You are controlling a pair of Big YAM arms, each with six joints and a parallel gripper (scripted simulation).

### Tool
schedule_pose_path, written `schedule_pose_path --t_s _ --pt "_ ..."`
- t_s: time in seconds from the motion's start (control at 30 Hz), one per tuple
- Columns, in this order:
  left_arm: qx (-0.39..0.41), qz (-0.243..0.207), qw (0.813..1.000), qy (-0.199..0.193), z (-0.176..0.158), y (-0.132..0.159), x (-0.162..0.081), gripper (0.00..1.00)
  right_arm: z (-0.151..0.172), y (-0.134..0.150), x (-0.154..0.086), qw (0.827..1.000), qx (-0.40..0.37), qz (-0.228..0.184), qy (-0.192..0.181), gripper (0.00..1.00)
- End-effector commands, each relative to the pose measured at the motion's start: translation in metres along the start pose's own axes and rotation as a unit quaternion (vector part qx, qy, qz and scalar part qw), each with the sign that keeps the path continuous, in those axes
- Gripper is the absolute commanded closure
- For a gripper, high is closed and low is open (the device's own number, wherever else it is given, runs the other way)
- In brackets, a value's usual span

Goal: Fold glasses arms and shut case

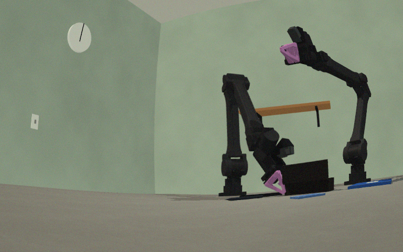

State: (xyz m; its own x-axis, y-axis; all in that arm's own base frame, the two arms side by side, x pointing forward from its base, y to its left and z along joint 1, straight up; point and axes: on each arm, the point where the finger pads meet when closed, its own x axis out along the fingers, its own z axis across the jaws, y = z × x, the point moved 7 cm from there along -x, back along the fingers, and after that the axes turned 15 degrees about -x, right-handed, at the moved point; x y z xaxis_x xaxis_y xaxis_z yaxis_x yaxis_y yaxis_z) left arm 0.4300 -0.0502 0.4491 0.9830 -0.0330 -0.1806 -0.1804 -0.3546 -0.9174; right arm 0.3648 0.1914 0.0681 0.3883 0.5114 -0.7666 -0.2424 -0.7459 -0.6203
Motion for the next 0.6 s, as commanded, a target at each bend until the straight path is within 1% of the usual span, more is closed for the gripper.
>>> schedule_pose_path --t_s 0.0,0.17,0.23,0.27,0.3,0.57 --pt "-0.047 0.035 0.998 0.002 -0.020 0.016 -0.017 1.00 -0.008 -0.006 -0.007 1.000 0.006 -0.008 0.011 0.43" --pt "-0.067 0.097 0.993 -0.019 -0.038 0.060 -0.036 1.00 -0.008 -0.006 -0.007 1.000 0.006 -0.008 0.011 0.43" --pt "-0.067 0.097 0.993 -0.019 -0.038 0.060 -0.036 1.00 -0.008 -0.006 -0.007 1.000 0.006 -0.008 0.011 0.43" --pt "-0.072 0.101 0.992 -0.020 -0.045 0.058 -0.040 1.00 -0.008 -0.006 -0.007 1.000 0.006 -0.008 0.011 0.43" --pt "-0.070 0.120 0.990 -0.029 -0.044 0.076 -0.044 1.00 -0.008 -0.006 -0.007 1.000 0.006 -0.008 0.011 0.43" --pt "-0.066 0.205 0.973 -0.078 -0.058 0.145 -0.091 1.00 -0.008 -0.006 -0.007 1.000 0.006 -0.008 0.011 0.43"
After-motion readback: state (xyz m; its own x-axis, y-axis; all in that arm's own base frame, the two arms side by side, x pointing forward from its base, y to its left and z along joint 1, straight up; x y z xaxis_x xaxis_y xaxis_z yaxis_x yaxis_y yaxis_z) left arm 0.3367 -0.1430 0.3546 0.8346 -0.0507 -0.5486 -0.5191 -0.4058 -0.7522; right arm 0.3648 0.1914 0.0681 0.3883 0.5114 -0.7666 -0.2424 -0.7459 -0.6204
